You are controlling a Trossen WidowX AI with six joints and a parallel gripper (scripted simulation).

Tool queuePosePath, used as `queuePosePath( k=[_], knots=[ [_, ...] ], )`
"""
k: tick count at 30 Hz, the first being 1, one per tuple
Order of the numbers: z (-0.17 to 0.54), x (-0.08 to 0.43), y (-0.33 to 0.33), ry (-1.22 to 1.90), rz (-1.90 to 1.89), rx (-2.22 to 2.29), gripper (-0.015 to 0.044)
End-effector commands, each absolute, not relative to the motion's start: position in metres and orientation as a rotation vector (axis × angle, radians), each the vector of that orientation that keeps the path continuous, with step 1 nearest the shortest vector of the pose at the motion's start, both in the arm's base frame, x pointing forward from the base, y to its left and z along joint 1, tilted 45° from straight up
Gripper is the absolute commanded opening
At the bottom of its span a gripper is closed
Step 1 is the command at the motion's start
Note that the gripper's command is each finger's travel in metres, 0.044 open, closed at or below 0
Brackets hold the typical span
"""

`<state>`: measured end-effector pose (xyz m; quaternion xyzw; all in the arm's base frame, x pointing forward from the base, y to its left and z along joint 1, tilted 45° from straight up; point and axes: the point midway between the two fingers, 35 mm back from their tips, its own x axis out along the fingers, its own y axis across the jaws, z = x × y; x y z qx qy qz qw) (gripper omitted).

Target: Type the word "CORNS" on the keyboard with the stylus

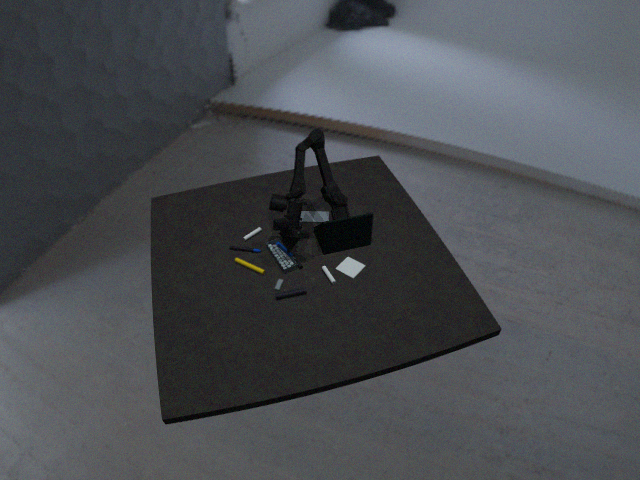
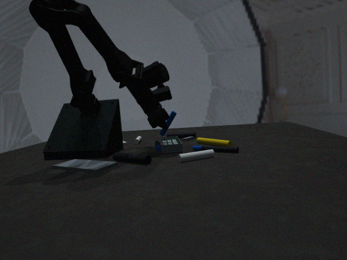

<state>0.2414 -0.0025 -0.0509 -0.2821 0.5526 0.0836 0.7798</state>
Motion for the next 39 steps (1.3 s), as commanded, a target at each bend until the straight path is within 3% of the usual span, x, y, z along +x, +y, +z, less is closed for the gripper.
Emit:
queuePosePath(
  k=[1,13,39],
  knots=[
    [-0.050,0.241,0.014,1.069,0.301,-0.704,0.0000],
    [-0.039,0.230,0.053,0.734,0.553,-0.949,0.0000],
    [-0.059,0.230,0.033,0.730,0.556,-0.954,0.0000]
  ],
)
